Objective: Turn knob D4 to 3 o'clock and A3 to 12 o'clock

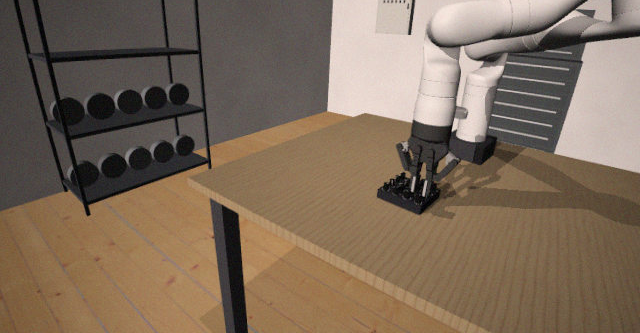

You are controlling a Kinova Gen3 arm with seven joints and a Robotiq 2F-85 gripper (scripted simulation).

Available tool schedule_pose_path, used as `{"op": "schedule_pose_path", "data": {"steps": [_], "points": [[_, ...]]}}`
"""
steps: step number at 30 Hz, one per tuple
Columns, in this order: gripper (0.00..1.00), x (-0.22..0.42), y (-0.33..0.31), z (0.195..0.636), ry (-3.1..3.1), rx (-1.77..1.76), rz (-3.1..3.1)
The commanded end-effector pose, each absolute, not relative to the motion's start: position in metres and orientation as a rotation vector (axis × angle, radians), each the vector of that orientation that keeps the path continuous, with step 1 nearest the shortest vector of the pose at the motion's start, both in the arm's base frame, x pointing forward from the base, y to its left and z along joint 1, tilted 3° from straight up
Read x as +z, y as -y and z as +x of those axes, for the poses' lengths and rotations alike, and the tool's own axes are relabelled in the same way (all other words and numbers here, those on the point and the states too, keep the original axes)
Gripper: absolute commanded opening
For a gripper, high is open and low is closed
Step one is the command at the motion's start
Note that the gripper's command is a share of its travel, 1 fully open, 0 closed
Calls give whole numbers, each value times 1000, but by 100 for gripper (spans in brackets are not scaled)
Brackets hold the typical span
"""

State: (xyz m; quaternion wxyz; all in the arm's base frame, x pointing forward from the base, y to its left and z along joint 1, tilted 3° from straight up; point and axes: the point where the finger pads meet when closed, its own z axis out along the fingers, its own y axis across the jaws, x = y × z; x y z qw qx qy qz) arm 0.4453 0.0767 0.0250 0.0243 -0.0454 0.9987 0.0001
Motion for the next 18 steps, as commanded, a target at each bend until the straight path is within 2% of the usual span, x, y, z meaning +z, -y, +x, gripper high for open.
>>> {"op": "schedule_pose_path", "data": {"steps": [1,18], "points": [[19,24,-75,446,-3084,-1,-146],[19,15,-74,447,-3085,-3,-145]]}}
